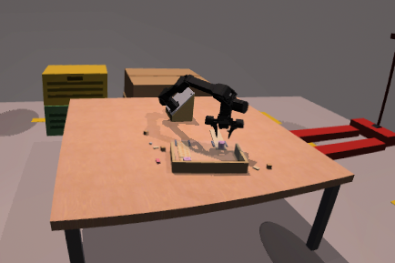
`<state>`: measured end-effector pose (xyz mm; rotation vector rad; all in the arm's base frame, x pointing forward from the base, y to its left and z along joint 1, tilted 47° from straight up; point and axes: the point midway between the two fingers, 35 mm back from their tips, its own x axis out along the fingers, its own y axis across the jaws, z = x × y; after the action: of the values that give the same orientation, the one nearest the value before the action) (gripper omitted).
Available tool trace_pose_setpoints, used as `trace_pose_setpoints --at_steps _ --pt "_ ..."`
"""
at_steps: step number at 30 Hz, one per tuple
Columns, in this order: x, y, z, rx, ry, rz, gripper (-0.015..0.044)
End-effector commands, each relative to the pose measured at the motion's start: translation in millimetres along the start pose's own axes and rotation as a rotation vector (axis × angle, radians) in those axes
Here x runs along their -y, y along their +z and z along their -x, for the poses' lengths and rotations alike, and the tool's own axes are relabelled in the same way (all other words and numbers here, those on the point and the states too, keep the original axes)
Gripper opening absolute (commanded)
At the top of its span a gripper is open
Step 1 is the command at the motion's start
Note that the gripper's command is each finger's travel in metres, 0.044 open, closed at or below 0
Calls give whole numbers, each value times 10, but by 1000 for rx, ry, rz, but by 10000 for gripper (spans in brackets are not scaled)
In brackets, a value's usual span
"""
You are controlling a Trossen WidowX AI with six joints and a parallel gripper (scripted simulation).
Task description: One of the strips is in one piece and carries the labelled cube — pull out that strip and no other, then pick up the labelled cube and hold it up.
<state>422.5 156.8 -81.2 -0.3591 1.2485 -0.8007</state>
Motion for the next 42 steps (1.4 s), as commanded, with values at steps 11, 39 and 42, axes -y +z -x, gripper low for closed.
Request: trace_pose_setpoints --at_steps 11,39,42 --pt "13 14 -254 1 -7 6 250" --pt "15 10 -451 -2 -4 -1 105" --pt "15 10 -451 -2 -4 -1 46"
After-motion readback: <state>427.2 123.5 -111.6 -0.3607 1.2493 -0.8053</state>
